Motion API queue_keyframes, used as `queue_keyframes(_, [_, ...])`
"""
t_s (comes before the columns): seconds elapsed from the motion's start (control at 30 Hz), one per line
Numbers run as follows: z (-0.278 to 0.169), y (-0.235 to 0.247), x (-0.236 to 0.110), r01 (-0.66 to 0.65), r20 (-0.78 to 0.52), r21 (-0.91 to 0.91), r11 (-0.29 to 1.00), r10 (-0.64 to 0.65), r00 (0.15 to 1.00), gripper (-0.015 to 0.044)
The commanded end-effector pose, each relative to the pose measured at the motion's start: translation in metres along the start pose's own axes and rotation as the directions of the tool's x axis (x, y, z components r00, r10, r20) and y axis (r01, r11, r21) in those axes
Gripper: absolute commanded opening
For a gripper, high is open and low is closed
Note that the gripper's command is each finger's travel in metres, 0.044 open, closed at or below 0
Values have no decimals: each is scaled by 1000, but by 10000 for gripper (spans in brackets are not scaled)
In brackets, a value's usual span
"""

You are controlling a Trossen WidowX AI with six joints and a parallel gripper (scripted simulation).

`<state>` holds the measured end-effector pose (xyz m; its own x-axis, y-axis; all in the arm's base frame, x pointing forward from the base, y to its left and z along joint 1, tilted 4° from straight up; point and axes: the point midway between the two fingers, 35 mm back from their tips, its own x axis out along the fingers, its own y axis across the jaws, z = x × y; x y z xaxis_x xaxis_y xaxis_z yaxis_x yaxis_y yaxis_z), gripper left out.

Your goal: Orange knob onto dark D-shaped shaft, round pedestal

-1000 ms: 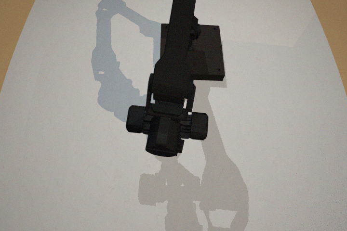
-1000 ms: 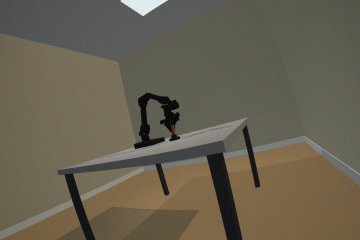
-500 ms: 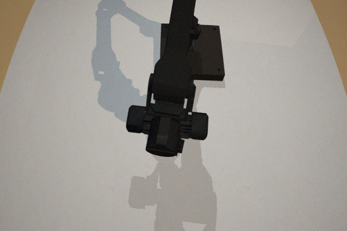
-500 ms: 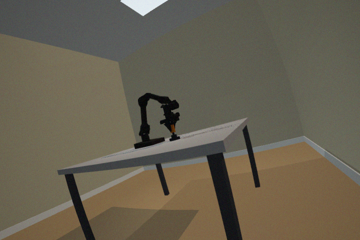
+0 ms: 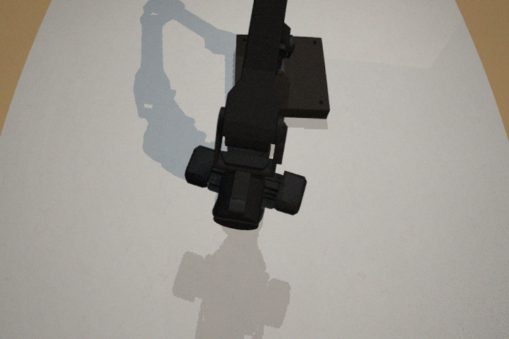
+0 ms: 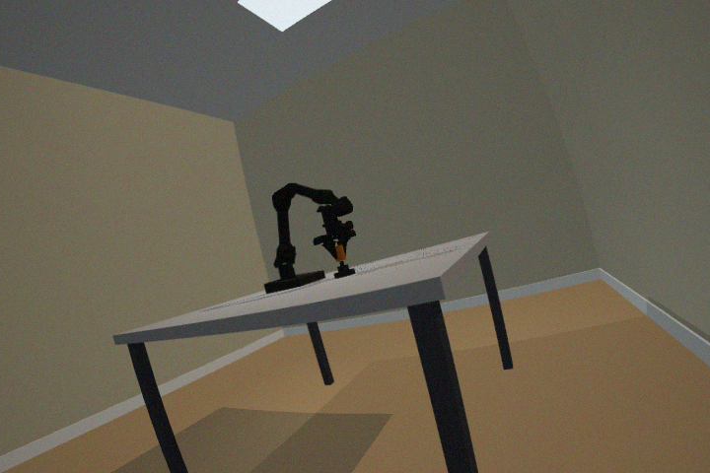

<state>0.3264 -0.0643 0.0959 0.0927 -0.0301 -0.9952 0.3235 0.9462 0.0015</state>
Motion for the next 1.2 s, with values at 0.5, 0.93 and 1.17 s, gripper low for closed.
queue_keyframes(0.5, [0, 0, 3, 0, 1, 17, 1000, 0, 1000, 0])
queue_keyframes(0.93, [0, 0, -2, 0, 1, 26, 1000, 0, 1000, 0])
queue_keyframes(1.17, [1, 0, -1, -1, 1, 224, 975, 0, 1000, 0])
